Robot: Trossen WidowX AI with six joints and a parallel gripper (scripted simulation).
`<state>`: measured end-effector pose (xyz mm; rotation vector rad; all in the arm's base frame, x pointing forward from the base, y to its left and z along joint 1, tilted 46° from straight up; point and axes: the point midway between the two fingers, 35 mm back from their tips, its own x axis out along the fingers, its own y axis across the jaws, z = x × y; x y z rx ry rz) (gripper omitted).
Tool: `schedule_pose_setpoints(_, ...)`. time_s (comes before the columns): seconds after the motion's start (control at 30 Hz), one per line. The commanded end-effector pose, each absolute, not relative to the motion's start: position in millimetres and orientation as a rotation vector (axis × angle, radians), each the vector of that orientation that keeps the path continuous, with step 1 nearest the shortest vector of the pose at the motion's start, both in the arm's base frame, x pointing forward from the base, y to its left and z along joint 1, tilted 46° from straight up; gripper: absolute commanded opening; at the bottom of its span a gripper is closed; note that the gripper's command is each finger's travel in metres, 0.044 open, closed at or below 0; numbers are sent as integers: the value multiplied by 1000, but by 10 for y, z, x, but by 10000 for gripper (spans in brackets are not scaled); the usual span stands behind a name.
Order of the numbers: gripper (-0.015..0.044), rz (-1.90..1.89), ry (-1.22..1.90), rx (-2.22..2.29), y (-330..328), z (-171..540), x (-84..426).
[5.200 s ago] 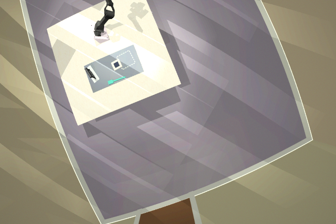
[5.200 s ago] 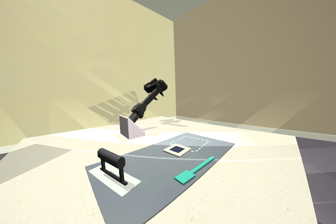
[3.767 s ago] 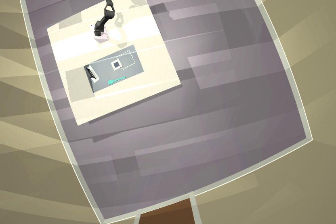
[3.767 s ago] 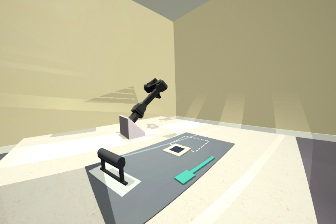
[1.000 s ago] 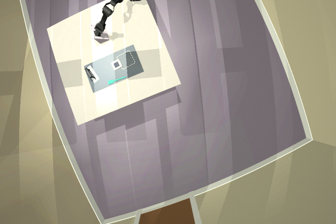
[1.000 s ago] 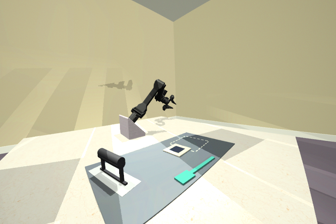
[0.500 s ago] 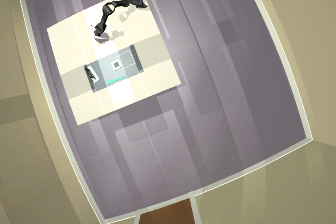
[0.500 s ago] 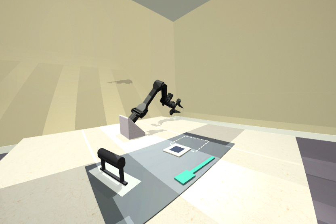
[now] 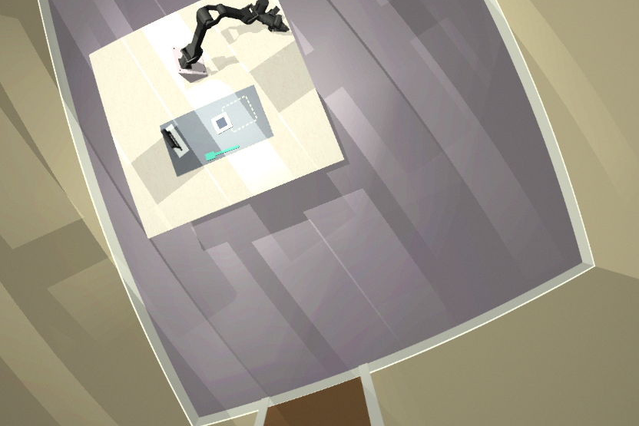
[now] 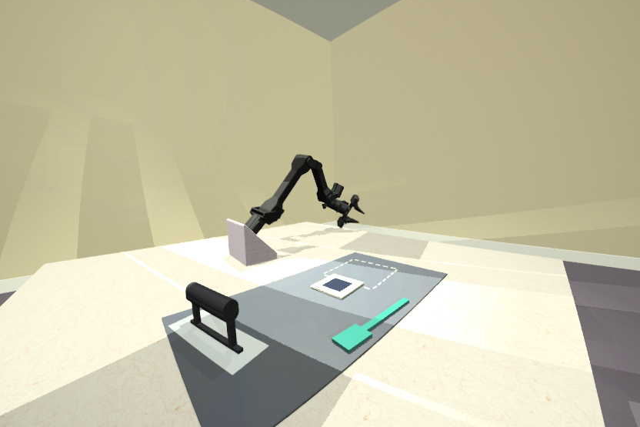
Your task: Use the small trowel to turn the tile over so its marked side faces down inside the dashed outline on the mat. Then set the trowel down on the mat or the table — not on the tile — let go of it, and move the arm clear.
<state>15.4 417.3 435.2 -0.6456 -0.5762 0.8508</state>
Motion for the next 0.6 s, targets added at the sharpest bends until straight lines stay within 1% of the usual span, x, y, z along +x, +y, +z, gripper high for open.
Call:
schedule_pose_setpoints(0.0,270,837,-551,-665,4248,4301,427)
schedule_pose_setpoints(0.3,270,800,-476,-700,4284,4184,1104)
schedule_pose_setpoints(0.57,270,663,-400,-761,4140,4054,1776)
